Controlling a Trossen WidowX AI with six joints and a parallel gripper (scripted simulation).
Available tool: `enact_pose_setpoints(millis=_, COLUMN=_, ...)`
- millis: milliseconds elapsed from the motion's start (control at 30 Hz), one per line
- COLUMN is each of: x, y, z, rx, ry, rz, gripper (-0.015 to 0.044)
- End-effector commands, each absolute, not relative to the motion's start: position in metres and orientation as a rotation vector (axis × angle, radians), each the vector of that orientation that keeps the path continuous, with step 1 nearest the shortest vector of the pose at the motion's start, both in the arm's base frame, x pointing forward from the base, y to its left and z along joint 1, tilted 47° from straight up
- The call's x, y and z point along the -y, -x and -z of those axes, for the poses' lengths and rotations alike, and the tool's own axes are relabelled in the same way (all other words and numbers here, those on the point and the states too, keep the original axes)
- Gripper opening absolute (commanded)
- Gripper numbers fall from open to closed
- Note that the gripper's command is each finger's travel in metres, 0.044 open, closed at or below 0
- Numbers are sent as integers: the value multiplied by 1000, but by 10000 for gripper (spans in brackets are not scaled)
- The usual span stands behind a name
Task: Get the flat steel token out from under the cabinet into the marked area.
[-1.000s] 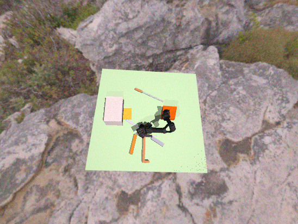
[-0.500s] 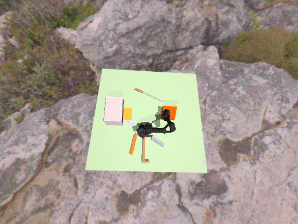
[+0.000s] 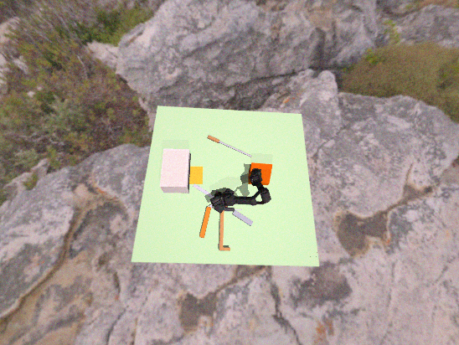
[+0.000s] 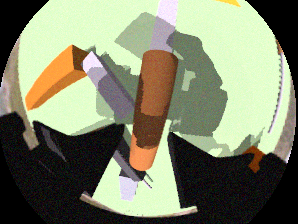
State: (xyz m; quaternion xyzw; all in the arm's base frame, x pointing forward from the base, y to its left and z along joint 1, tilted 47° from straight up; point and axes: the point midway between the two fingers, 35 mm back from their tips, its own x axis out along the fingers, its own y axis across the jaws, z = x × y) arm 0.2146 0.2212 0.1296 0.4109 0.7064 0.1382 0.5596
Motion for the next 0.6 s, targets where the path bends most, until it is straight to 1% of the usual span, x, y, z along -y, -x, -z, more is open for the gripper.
enact_pose_setpoints(millis=0, x=-223, y=-214, z=-129, rx=-1665, ry=-972, rz=-326, gripper=270)
enact_pose_setpoints(millis=533, x=-225, y=-212, z=-127, rx=-1666, ry=-975, rz=-324, gripper=270)
enact_pose_setpoints(millis=567, x=-222, y=-215, z=-128, rx=-1662, ry=-983, rz=-319, gripper=262)
